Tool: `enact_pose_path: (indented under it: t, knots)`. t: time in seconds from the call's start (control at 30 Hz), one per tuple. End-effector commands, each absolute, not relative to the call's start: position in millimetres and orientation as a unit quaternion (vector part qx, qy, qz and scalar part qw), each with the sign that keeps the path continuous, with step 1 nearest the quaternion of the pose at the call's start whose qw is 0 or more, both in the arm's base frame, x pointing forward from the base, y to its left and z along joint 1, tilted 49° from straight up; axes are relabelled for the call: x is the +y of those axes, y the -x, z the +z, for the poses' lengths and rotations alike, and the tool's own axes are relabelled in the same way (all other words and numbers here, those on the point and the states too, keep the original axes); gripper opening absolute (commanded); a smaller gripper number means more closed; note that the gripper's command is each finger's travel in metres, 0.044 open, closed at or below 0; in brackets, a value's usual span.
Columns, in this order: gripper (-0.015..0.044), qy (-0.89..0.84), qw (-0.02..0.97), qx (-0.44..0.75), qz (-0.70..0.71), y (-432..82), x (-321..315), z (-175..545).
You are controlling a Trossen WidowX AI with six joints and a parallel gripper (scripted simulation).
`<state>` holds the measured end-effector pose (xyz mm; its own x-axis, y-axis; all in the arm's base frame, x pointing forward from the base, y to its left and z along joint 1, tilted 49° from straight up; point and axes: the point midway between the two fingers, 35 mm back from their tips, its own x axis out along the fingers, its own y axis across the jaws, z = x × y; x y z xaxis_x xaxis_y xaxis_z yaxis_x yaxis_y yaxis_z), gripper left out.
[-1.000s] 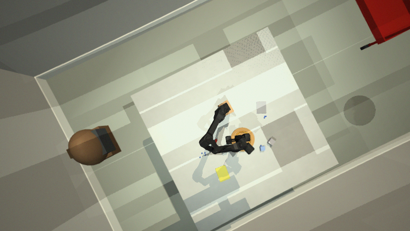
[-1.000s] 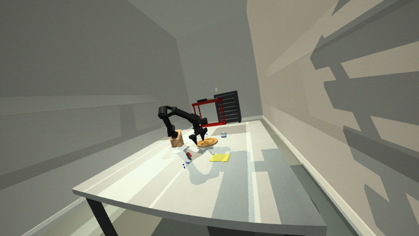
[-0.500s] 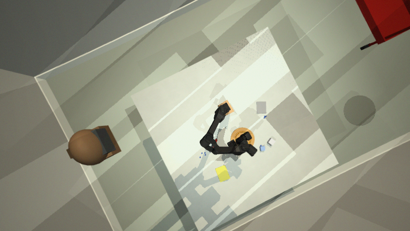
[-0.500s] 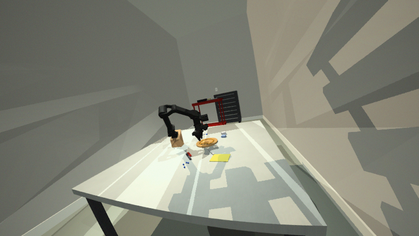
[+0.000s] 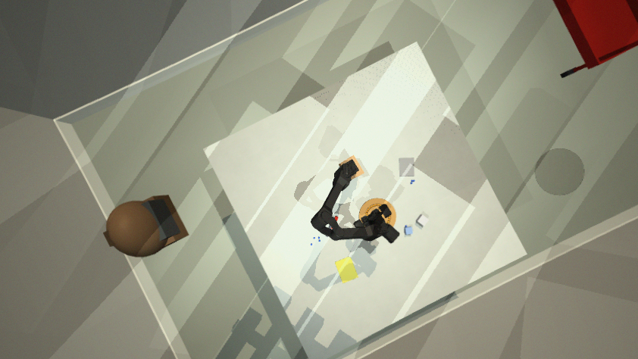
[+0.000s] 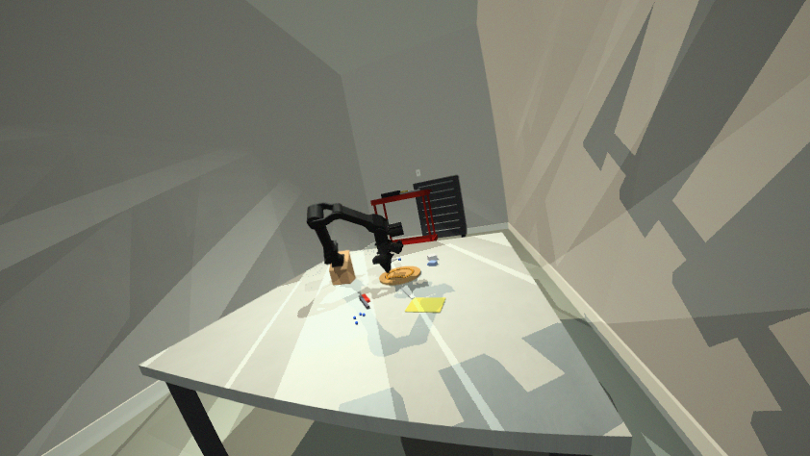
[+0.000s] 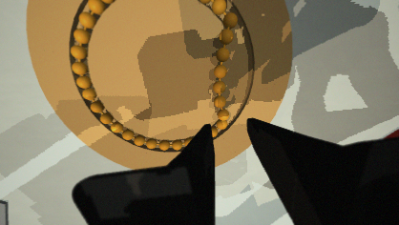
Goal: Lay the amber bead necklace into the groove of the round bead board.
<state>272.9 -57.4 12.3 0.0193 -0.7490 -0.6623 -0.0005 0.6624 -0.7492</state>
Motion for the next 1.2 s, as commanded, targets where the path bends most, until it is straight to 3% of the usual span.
enact_pose_path:
  t: [0.0, 0.6, 0.77, 1.17]
  knots:
    - [0.012, 0.295, 0.65, 0.639, -0.287, -273, -61, 9]
    - [0.012, 0.297, 0.647, 0.641, -0.287, -271, -80, -7]
    - [0.0, 0.293, 0.649, 0.641, -0.286, -272, -78, -6]
    - [0.0, 0.293, 0.649, 0.641, -0.286, -272, -78, -6]
